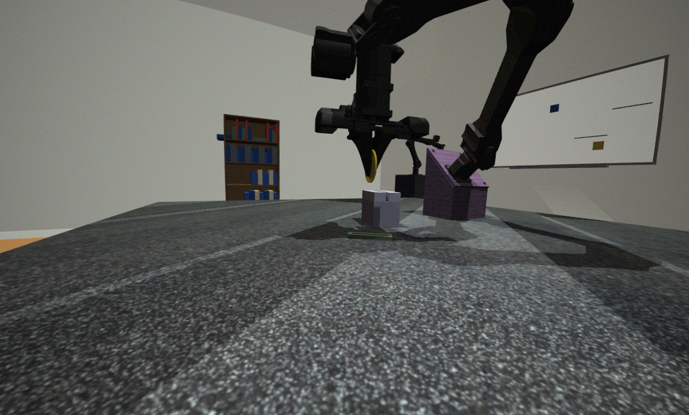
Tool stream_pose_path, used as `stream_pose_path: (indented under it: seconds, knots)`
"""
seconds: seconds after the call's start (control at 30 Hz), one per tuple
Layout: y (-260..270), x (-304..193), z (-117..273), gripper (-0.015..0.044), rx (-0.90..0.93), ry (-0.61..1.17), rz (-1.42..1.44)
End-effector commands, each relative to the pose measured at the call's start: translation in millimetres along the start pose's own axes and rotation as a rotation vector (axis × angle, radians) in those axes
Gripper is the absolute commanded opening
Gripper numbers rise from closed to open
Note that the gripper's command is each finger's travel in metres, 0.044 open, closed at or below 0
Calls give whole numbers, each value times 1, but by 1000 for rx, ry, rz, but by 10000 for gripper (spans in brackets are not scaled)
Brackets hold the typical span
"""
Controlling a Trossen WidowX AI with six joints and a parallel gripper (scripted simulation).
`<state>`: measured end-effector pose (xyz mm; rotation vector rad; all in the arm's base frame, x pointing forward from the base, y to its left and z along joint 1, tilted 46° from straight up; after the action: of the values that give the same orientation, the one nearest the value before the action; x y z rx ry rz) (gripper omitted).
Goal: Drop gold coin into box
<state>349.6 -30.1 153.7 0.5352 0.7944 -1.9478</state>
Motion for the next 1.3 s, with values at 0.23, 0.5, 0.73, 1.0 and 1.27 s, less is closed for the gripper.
stream_pose_path:
  seconds: [0.23, 0.5, 0.73, 1.0, 1.27]
  knots:
    - [-1, 22, 1, 0, 1, -9, -17]
    - [-3, 42, 2, 0, 4, -13, -18]
    - [-7, 60, 2, 0, 4, -16, -19]
    - [-12, 81, 2, 0, 4, -17, -20]
    - [-19, 100, 2, 0, 2, -17, -20]
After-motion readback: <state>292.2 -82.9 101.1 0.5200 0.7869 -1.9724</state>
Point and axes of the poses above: the point midway between the two fingers, 35 mm back from their tips, its own z axis back along the fingers, its own y axis across the jaws, x = y × z, the point moved 10 cm from there along z, back along the fingers, and after that the axes turned 14 degrees about -z, right-handed, at the moved point
